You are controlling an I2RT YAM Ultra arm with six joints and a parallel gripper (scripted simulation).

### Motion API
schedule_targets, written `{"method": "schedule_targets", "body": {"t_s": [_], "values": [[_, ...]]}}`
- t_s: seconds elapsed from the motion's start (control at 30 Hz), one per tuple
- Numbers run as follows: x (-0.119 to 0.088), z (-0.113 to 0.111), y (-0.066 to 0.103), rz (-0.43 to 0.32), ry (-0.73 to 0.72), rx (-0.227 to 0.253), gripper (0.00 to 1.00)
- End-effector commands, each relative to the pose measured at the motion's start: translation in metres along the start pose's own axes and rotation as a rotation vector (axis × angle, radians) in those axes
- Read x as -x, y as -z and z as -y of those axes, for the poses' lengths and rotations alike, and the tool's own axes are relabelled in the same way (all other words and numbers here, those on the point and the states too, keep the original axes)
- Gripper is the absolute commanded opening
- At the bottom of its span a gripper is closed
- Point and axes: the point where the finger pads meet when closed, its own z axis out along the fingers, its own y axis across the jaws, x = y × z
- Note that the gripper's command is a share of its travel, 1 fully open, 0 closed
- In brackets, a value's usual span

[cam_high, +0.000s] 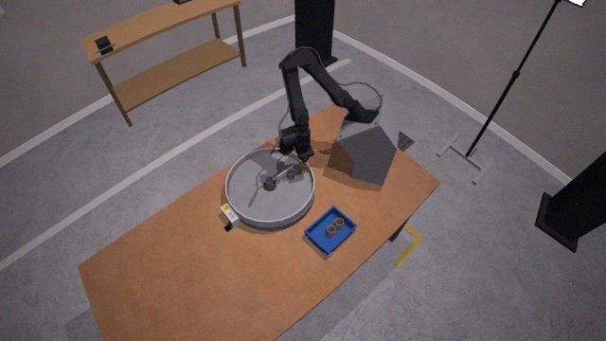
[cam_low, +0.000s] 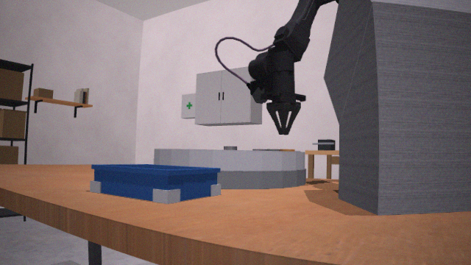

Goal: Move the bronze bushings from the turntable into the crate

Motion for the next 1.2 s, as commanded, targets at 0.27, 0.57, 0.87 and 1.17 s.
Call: {"method": "schedule_targets", "body": {"t_s": [0.27,0.57,0.87,1.17], "values": [[0.0230,0.0017,0.0094,0.057,-0.021,0.012,0.15],[0.0230,0.0017,0.0094,0.057,-0.021,0.012,0.15],[0.0244,0.0018,0.0096,0.056,-0.019,0.012,0.15],[0.0209,0.0010,0.0090,0.054,-0.017,0.013,0.15]]}}
